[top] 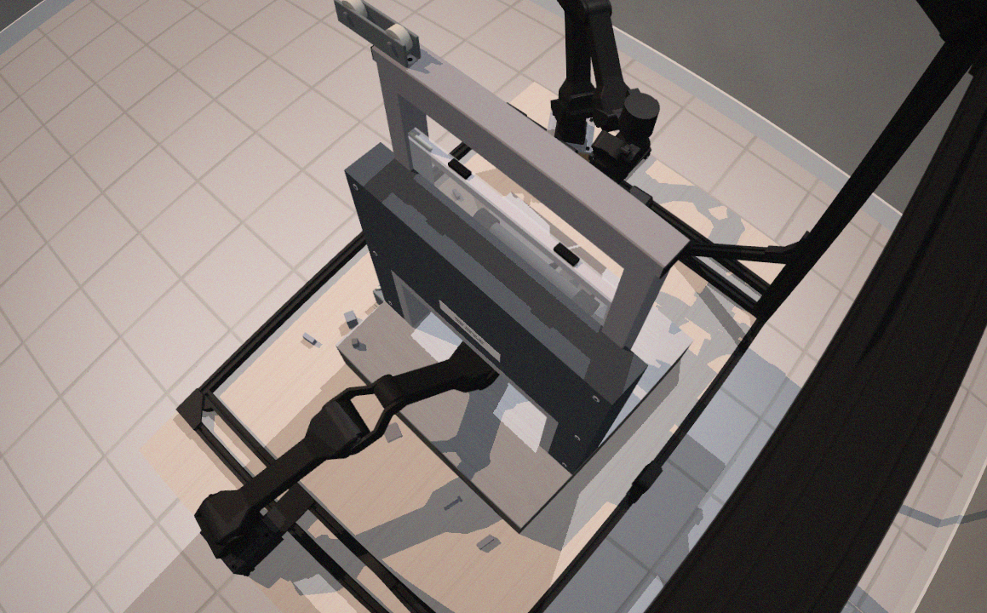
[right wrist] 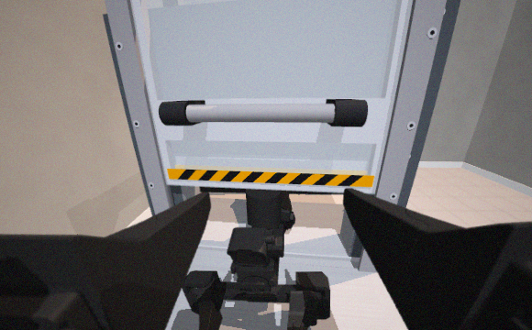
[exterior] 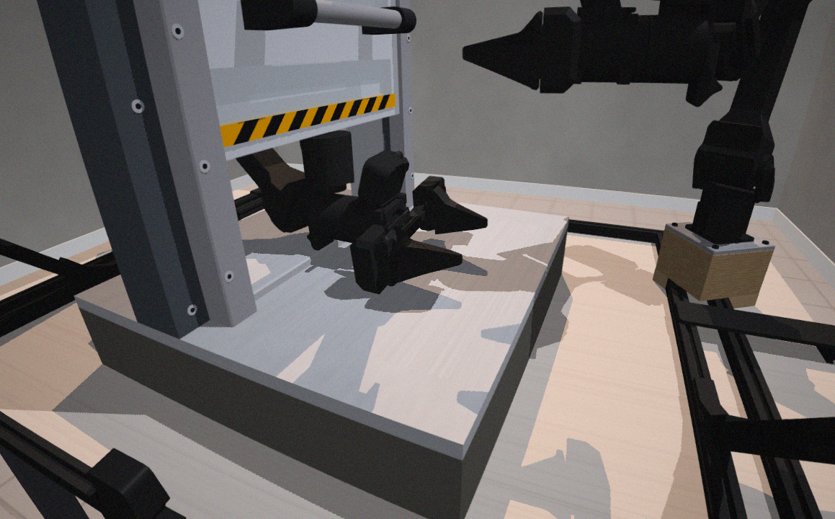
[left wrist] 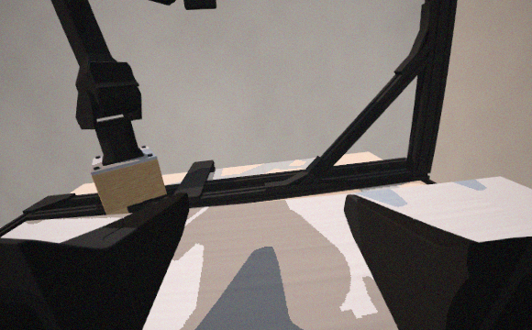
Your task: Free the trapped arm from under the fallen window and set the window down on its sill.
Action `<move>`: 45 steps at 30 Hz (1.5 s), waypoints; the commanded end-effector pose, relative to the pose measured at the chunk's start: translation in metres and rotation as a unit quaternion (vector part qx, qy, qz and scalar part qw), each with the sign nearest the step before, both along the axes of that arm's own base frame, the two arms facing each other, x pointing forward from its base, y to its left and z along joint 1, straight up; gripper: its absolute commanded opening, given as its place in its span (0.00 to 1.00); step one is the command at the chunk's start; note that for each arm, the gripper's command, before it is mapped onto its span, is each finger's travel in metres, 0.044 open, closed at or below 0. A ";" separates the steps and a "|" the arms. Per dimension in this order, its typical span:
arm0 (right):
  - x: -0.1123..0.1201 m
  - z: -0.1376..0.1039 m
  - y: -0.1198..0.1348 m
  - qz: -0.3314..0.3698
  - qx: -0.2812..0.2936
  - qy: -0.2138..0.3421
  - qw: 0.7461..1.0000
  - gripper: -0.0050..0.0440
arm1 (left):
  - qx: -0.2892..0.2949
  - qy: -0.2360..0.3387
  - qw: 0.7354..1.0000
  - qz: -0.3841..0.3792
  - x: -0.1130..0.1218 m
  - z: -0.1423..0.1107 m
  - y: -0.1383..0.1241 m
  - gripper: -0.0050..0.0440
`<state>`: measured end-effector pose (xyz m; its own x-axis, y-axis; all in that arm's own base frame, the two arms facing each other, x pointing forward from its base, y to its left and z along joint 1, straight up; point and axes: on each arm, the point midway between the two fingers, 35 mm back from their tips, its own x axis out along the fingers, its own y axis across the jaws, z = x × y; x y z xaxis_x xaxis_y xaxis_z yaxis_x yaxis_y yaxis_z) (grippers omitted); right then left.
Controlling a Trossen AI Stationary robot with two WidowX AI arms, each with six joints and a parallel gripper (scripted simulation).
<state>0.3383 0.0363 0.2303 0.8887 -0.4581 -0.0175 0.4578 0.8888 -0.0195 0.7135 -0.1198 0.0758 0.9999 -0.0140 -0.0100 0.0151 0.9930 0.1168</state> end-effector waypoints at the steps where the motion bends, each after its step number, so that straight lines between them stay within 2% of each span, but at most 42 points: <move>1: 0.004 -0.015 0.012 -0.017 -0.002 -0.001 1.000 0.92 | 0.006 -0.001 1.000 0.000 0.000 0.001 0.000 0.92; 11: 0.004 -0.041 0.031 -0.048 0.002 -0.010 0.999 0.92 | 0.006 -0.001 1.000 0.000 0.000 0.001 0.000 0.92; 30: 0.005 -0.049 0.035 -0.057 0.004 -0.012 0.998 0.92 | 0.006 -0.001 1.000 0.000 0.000 0.001 0.000 0.92; 33: 0.032 -0.042 0.021 -0.057 0.004 -0.012 0.998 0.92 | 0.006 -0.001 1.000 0.000 0.000 0.001 0.000 0.92; 37: 0.077 -0.028 -0.014 -0.057 0.004 -0.012 0.998 0.92 | 0.006 -0.001 1.000 0.000 0.000 0.001 0.000 0.92; 39: 0.084 -0.025 -0.022 -0.057 0.004 -0.012 0.998 0.92 | 0.006 -0.001 1.000 0.000 0.000 0.001 0.000 0.92; 45: 0.084 -0.022 -0.022 -0.057 0.004 -0.012 0.998 0.92 | 0.006 -0.001 1.000 0.000 0.000 0.001 0.000 0.92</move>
<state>0.4174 0.0144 0.2098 0.8273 -0.5617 0.0089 0.5616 0.8273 0.0131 0.7135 -0.1198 0.0758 0.9999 -0.0140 -0.0097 0.0150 0.9931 0.1162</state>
